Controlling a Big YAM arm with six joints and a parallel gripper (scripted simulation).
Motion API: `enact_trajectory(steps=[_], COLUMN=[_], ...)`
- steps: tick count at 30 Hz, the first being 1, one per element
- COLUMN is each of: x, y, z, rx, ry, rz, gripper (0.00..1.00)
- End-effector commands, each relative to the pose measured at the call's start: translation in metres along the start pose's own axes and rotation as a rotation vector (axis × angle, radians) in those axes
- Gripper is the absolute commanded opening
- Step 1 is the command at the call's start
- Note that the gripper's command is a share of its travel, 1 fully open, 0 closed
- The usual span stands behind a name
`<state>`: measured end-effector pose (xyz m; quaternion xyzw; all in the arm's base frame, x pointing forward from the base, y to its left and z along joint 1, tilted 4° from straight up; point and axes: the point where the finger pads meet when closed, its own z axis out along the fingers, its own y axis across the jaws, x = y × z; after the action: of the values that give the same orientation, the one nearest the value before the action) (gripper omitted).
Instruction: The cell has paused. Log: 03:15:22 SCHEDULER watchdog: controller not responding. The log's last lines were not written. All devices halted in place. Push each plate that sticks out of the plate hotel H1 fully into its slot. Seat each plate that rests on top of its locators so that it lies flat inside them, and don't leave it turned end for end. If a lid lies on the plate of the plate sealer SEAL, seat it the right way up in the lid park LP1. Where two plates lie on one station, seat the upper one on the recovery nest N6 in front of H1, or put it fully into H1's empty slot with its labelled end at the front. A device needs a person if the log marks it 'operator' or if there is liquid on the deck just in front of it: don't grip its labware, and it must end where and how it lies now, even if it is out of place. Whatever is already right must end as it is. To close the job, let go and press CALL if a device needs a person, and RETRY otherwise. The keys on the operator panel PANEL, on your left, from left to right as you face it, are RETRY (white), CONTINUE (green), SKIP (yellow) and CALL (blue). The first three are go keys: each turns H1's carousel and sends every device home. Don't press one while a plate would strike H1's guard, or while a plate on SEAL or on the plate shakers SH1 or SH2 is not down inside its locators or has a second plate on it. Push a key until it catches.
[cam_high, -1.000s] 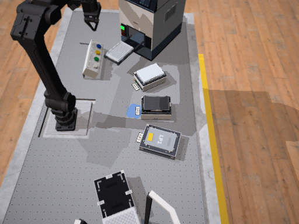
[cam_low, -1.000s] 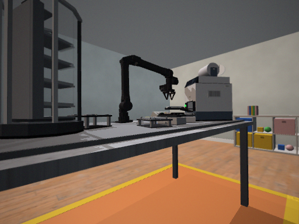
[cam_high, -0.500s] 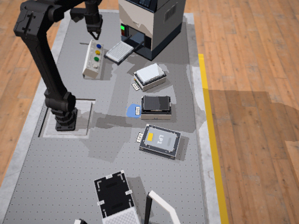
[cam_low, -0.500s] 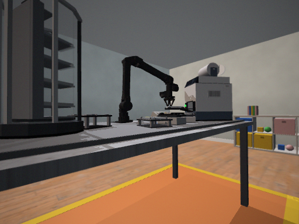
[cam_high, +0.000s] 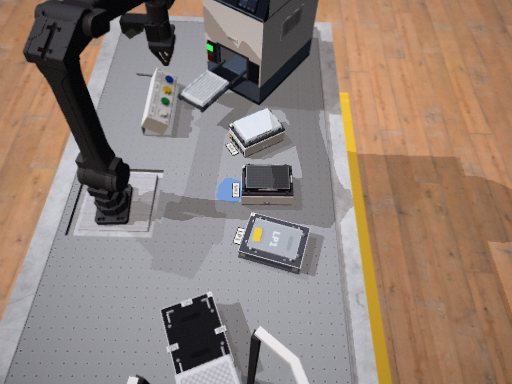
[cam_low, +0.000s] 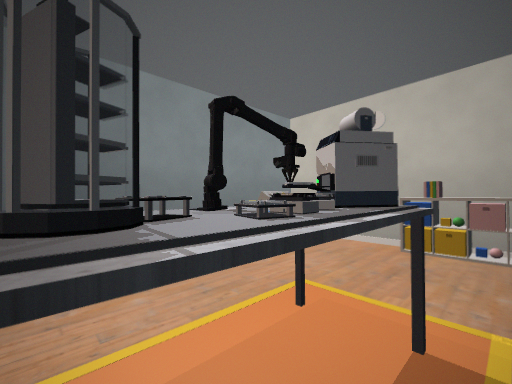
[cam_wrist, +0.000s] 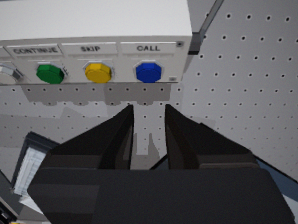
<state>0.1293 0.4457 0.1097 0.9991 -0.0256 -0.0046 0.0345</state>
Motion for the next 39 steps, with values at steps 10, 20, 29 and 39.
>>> enact_trajectory(steps=[10, 20, 29, 39], x=[0.004, 0.005, 0.004, 0.004], y=[-0.010, -0.001, 0.000, 0.000], z=[-0.013, 0.016, 0.028, 0.038], rx=[0.034, -0.002, -0.002, -0.002], ry=[0.007, -0.002, -0.002, -0.002], rz=[0.000, -0.001, -0.001, -0.001], gripper=[0.04, 0.00, 0.00, 0.00])
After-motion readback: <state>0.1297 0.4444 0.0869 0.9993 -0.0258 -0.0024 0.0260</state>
